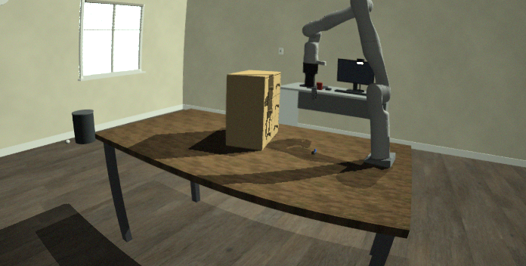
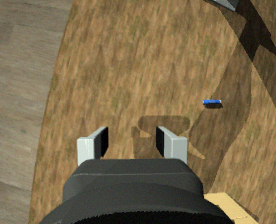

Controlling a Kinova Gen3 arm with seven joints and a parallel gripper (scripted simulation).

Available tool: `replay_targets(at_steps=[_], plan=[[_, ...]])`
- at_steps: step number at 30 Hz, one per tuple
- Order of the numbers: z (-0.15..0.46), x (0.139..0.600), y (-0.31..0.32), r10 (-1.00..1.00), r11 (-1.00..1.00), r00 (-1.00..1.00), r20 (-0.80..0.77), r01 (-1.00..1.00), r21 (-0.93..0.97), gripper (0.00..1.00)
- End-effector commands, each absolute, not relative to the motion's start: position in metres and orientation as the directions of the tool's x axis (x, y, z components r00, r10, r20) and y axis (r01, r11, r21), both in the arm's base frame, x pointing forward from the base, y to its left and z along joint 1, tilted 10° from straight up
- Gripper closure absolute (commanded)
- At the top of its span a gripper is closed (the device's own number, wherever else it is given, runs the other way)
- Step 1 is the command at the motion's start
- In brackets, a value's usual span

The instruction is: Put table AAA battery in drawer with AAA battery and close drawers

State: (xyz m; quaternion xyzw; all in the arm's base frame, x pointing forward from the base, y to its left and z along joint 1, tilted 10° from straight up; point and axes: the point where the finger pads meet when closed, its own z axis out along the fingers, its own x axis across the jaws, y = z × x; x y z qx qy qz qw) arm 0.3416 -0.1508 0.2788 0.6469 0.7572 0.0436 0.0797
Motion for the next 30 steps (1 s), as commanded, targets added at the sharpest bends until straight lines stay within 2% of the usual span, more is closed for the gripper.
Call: replay_targets(at_steps=[1, 16, 30], plan=[[0.279, 0.342, -0.151, 0.987, 0.159, -0.150, -0.065, 0.972, 0.173, 0.00], [0.273, 0.348, -0.150, 0.987, 0.161, -0.150, -0.065, 0.959, 0.233, 0.00], [0.256, 0.365, -0.149, 0.987, 0.164, -0.150, -0.065, 0.903, 0.397, 0.00]])
